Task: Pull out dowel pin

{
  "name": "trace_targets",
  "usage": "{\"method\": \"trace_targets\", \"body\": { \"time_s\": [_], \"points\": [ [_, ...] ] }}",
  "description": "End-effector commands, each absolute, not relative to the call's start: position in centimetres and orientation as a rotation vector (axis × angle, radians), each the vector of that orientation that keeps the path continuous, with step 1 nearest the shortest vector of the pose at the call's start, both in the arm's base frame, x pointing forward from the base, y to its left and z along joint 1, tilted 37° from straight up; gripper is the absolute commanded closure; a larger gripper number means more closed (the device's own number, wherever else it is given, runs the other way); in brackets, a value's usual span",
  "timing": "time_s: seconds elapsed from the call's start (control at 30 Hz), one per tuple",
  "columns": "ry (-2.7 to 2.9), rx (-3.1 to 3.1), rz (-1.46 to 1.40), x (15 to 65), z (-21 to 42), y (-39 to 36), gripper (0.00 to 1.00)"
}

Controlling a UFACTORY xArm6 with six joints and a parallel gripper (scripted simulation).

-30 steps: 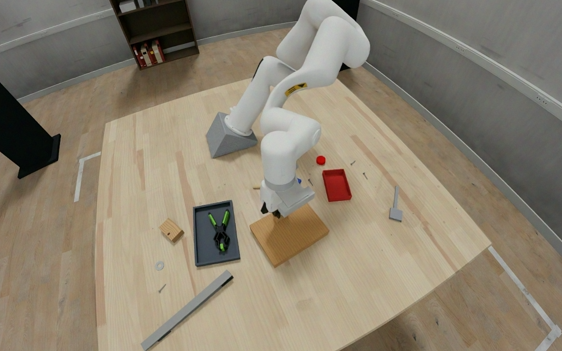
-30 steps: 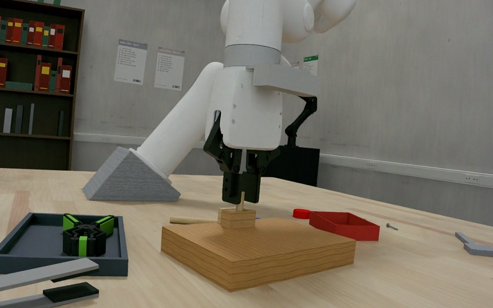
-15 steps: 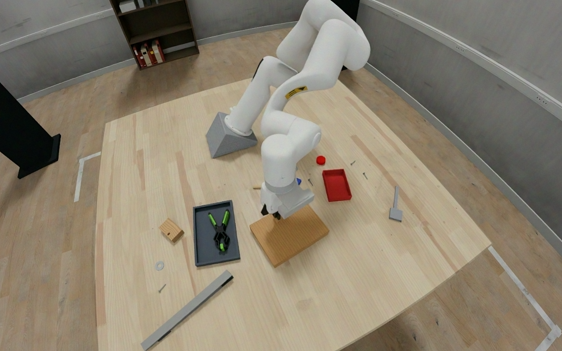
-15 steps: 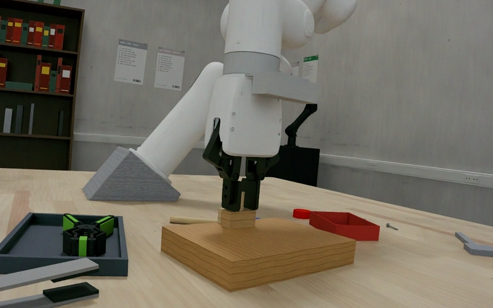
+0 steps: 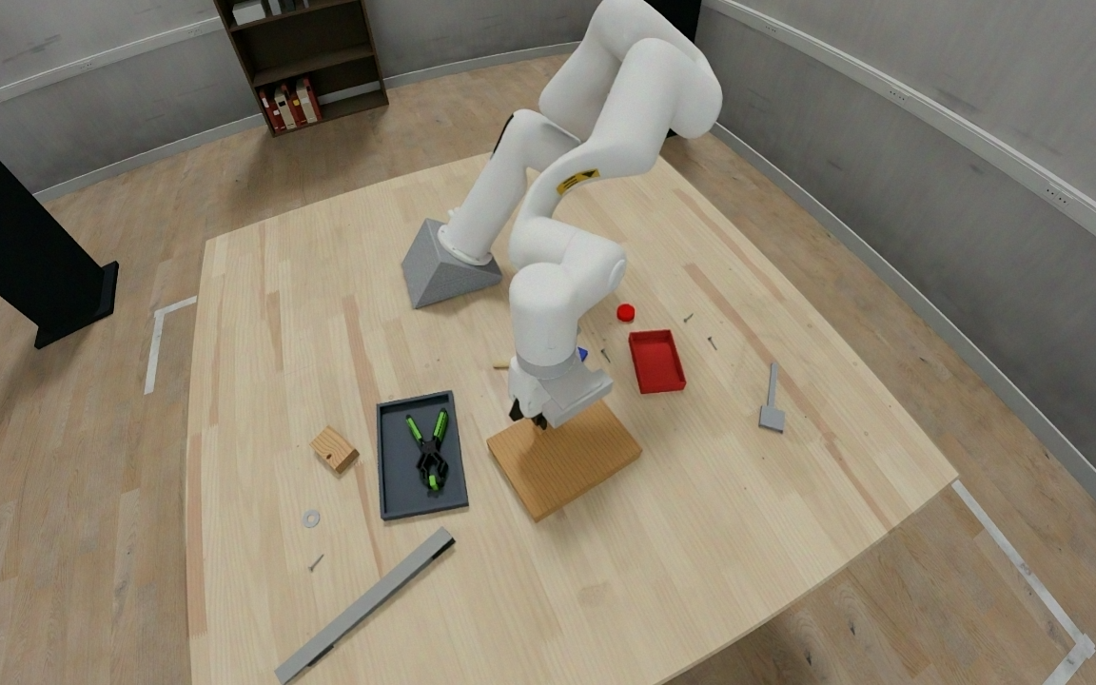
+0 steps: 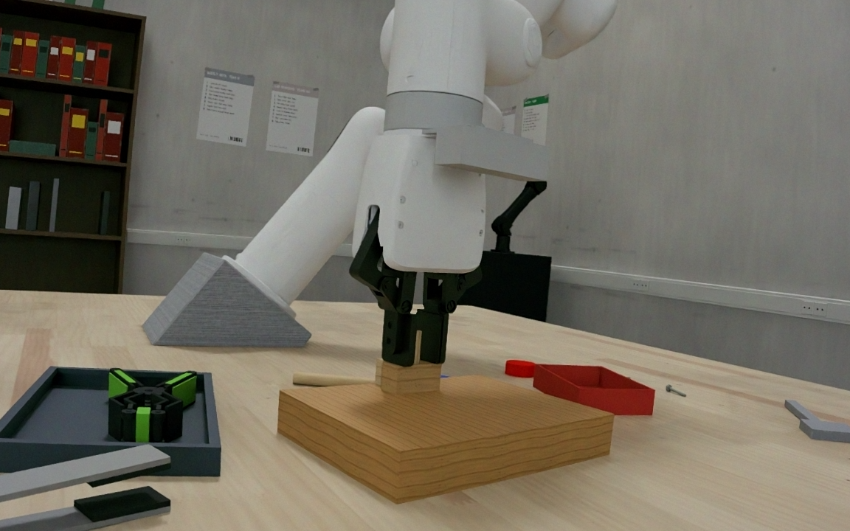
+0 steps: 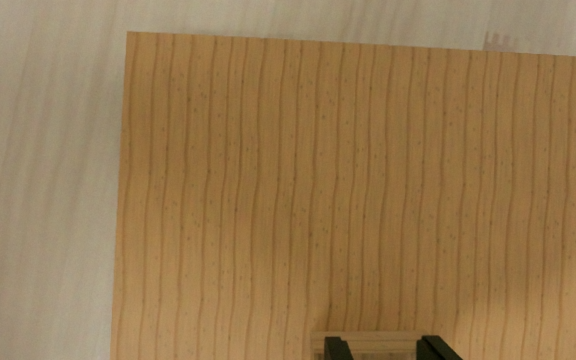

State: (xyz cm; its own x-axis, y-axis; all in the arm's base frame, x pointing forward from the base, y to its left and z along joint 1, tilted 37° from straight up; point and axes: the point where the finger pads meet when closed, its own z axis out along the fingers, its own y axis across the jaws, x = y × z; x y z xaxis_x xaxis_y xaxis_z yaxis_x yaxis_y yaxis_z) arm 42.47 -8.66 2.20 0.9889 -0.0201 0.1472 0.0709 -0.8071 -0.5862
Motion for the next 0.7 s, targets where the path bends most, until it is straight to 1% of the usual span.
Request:
{"method": "trace_targets", "body": {
  "time_s": [0.0, 0.07, 0.1, 0.27, 0.3, 0.53, 0.57, 0.67],
  "points": [
    [-0.035, -2.505, -0.198, 42.58, 2.31, -8.79, 0.72],
    [-0.035, -2.505, -0.198, 42.58, 2.31, -8.79, 0.72],
    [-0.035, -2.505, -0.198, 42.58, 2.31, -8.79, 0.79],
    [-0.035, -2.505, -0.198, 42.58, 2.31, -8.79, 0.79],
    [-0.035, -2.505, -0.198, 42.58, 2.31, -8.79, 0.85],
    [-0.035, -2.505, -0.198, 42.58, 2.31, -8.79, 0.85],
    [-0.035, -2.505, -0.198, 42.58, 2.31, -8.79, 0.92],
    [-0.035, -2.505, -0.198, 42.58, 2.31, -8.79, 0.92]
  ]
}}
